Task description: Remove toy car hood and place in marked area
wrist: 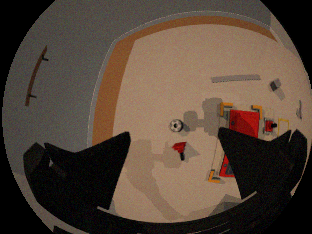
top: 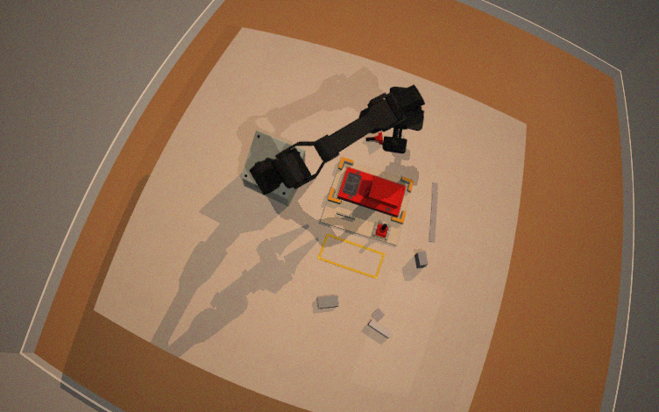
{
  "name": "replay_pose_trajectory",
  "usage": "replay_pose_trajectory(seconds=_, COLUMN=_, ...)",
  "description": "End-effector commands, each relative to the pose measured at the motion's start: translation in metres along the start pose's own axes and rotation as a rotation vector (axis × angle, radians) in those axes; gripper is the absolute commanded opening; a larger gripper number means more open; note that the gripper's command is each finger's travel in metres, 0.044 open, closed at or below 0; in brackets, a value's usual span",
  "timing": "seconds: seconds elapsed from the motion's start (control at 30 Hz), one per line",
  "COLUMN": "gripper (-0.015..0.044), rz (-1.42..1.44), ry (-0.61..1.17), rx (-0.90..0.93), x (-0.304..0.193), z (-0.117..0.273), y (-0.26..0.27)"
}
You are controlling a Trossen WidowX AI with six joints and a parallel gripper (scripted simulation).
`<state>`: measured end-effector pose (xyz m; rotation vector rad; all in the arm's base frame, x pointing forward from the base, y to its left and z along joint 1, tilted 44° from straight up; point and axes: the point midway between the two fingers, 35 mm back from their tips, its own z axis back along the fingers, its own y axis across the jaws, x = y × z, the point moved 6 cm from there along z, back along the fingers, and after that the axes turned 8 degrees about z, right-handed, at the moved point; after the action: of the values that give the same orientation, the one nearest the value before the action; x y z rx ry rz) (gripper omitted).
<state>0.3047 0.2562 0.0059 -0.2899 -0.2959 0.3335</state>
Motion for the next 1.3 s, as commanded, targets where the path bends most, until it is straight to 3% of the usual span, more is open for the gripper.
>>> replay_pose_trajectory(seconds=0.0, gripper=0.044, rz=-0.037, ry=0.117, rx=-0.121, x=-0.003, z=-0.021, y=-0.037)
replay_pose_trajectory(seconds=0.33, gripper=0.044, rz=-0.064, ry=0.487, rx=-0.407, x=-0.028, z=-0.064, y=-0.138)
replay_pose_trajectory(seconds=1.27, gripper=0.044, rz=-0.064, ry=0.493, rx=-0.411, x=-0.035, z=-0.082, y=-0.147)
